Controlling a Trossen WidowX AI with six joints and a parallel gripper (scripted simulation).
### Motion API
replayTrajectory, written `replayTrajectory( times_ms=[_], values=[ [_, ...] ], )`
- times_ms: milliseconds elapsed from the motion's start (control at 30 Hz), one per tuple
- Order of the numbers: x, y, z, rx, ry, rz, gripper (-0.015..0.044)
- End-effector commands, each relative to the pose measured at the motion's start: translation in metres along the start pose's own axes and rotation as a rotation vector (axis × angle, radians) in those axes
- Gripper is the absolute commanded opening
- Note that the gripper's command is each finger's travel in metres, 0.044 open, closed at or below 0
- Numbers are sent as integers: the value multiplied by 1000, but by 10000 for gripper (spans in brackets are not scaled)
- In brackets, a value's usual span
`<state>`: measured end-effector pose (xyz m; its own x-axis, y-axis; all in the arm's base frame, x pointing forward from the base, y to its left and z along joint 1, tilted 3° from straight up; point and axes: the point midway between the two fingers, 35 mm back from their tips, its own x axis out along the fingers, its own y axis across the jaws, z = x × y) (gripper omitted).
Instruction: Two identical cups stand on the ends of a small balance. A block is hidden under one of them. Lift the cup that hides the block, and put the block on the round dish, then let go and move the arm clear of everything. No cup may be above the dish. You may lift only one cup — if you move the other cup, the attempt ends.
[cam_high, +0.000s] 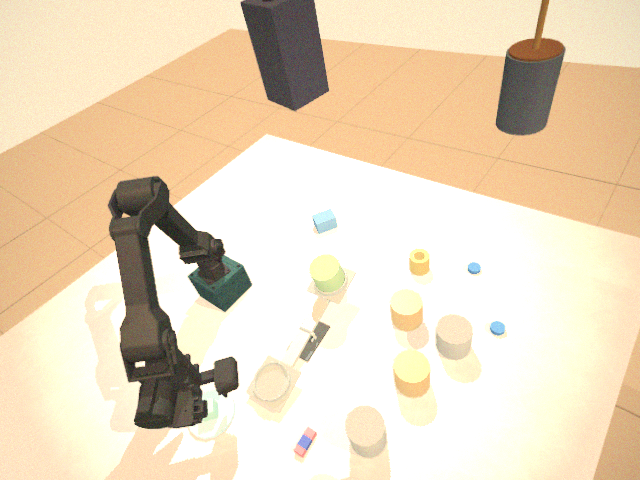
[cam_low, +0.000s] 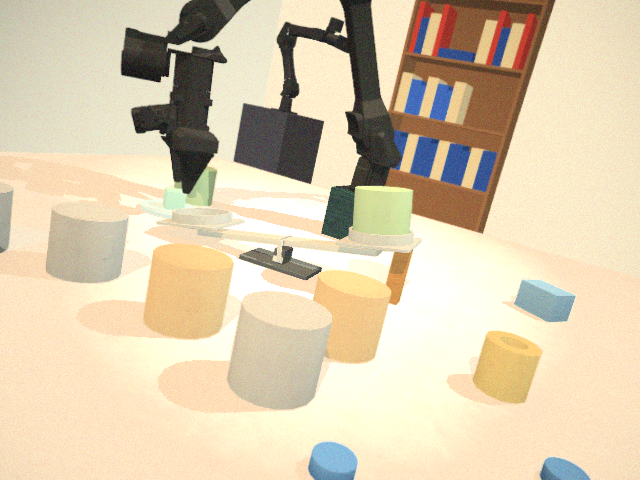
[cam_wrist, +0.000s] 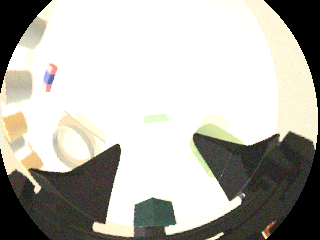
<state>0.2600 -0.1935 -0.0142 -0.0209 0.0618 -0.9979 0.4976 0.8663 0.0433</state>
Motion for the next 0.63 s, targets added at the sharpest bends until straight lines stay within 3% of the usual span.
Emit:
replayTrajectory(
  times_ms=[0, 133, 300, 600],
  values=[
    [-32, -1, 5, -6, -33, -7, 440],
    [-34, -1, 5, -6, -33, -7, 440],
    [-75, 0, 2, -1, -39, -6, 440],
    [-77, 0, 2, -1, -39, -6, 440]
  ],
)
